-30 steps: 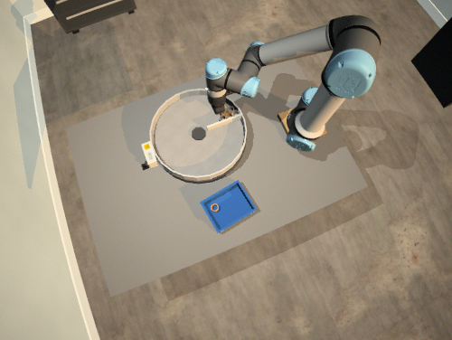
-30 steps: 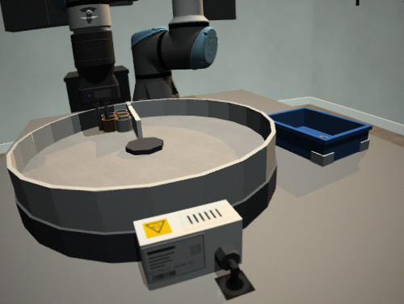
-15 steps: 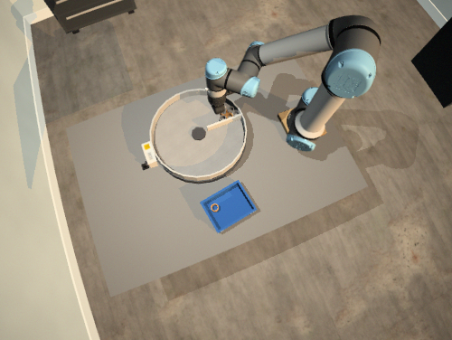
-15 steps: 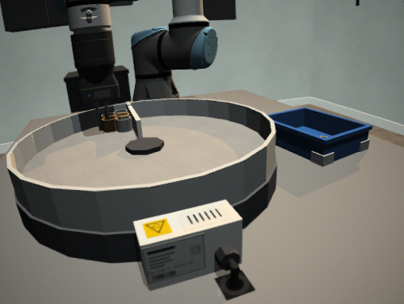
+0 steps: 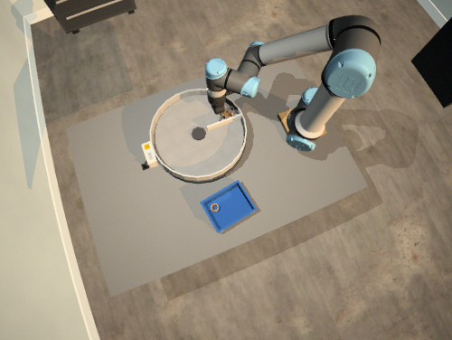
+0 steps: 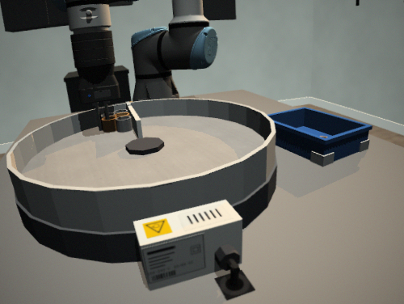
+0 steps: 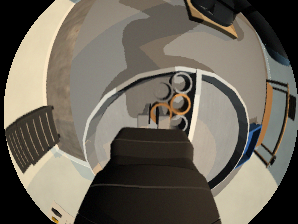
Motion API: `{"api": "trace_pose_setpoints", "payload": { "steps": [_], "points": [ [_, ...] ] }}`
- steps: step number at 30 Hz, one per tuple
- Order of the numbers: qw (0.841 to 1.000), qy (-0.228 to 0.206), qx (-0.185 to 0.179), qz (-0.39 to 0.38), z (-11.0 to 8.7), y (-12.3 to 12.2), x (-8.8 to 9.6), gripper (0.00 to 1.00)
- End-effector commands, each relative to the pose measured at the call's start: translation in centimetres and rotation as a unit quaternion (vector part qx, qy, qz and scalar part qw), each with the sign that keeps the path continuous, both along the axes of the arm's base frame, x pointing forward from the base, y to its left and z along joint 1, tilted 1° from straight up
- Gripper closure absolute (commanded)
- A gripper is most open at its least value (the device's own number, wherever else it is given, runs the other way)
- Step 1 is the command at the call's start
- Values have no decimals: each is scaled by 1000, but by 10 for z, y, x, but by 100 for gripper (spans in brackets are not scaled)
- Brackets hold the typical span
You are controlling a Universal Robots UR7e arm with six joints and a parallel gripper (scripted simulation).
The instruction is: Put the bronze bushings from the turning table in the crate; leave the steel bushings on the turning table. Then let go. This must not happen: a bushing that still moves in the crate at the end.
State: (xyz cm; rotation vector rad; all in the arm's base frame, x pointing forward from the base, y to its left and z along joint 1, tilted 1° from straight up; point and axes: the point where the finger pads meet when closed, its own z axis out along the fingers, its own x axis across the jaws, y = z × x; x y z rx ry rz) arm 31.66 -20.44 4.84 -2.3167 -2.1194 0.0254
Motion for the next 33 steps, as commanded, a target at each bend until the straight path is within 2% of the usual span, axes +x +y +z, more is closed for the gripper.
{"api": "trace_pose_setpoints", "payload": {
  "steps": [1, 33],
  "points": [
    [1000, 0, 0, 0, 0, -2, 0, 100],
    [1000, -1, 0, 0, 9, -3, 0, 100]
  ]
}}
